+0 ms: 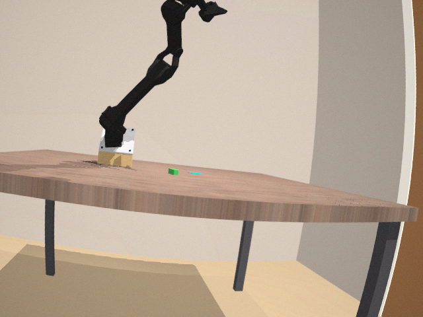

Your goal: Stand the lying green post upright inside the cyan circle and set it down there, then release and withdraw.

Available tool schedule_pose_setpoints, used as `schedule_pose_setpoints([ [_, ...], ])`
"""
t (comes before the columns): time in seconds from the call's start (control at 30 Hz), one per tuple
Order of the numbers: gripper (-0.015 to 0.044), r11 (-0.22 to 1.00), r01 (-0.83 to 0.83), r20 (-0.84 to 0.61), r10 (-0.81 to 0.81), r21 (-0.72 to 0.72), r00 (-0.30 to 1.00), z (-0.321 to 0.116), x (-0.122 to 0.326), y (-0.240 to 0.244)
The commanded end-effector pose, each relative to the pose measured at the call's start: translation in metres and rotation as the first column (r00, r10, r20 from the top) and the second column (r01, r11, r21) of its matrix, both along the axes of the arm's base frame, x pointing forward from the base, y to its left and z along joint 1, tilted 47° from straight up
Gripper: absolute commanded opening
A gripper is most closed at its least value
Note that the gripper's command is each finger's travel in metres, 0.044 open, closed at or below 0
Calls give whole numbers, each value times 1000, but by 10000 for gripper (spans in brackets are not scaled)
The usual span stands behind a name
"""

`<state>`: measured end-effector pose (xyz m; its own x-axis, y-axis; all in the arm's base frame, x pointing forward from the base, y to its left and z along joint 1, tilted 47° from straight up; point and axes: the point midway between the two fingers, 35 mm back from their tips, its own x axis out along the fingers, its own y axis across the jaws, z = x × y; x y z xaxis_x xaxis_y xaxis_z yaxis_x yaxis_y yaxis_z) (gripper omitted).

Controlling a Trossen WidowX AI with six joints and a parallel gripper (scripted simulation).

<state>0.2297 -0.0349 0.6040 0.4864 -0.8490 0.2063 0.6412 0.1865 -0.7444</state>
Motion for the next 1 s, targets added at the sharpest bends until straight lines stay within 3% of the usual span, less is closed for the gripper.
schedule_pose_setpoints([
  [0.0, 374, 1000, -2, 1, 2, -4, 1000, 1, -2, 0],
  [0.07, 321, 999, -24, 23, 25, -29, 999, 7, -15, 0],
  [0.2, 233, 989, -149, 263, 147, -13, 954, 26, -54, 1],
  [0.5, 233, 910, -410, 743, 233, 60, 627, 38, -132, -42],
  [0.73, 233, 807, -574, 945, 62, 142, 321, 15, -163, -106],
  [0.97, 233, 670, -696, 962, -250, 257, 114, -37, -158, -175],
])
